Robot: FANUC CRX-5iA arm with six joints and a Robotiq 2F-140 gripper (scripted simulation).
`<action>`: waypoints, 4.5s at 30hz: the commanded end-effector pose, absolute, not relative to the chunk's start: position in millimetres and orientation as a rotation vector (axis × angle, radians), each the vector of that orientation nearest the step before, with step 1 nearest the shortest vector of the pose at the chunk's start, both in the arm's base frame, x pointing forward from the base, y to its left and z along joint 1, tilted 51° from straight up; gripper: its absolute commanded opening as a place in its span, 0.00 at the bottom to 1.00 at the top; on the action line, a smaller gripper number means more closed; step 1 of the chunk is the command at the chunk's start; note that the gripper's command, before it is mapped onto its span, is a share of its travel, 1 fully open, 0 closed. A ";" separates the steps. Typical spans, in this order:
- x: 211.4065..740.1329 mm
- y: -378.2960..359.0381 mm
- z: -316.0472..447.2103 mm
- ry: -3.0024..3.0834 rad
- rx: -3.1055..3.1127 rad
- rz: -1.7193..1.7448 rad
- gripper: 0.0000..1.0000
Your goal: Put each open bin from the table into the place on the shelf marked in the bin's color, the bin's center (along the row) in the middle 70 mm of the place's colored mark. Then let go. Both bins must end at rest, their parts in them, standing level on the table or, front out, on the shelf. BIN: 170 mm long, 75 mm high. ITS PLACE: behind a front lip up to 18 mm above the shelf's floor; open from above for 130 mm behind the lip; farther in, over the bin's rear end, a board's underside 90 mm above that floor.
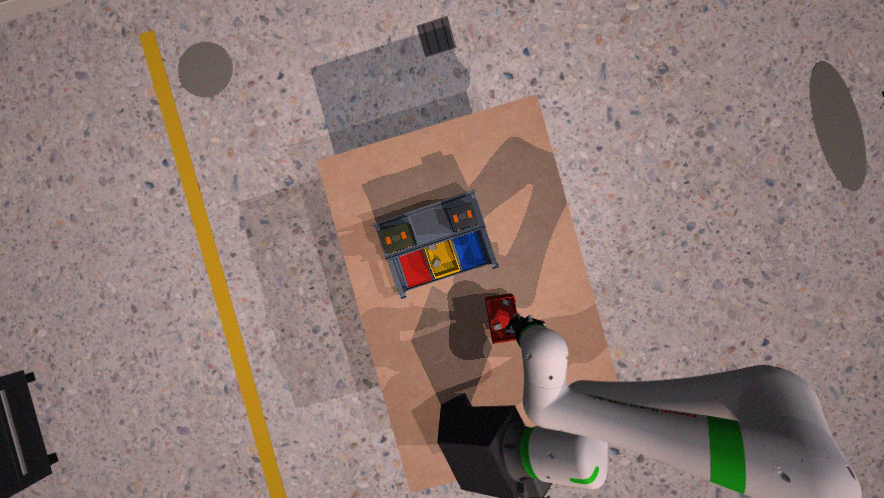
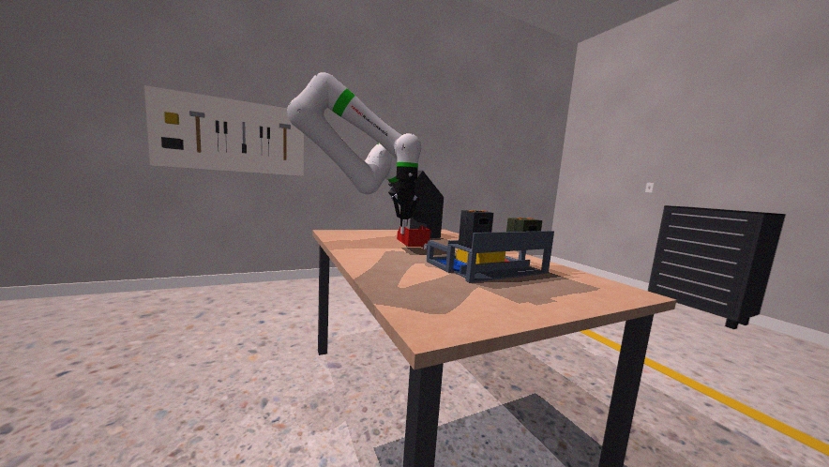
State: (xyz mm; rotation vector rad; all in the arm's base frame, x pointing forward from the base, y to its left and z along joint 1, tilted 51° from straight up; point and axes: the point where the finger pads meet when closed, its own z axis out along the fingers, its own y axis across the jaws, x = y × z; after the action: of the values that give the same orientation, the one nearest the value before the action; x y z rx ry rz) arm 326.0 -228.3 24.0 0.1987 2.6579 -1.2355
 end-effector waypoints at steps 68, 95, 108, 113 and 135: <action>380.5 -127.2 -91.4 2.695 0.074 -1.263 0.00; 405.1 -81.5 -143.7 2.711 0.017 -1.274 0.00; 412.3 -68.1 -159.0 2.715 0.000 -1.278 0.00; 414.4 -64.4 -163.3 2.716 -0.005 -1.279 0.00; 416.6 -60.1 -168.2 2.718 -0.011 -1.280 0.00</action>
State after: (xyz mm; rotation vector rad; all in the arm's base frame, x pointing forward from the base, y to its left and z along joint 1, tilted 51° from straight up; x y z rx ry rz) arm 416.5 -60.4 -168.1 -0.0103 2.7176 -1.2803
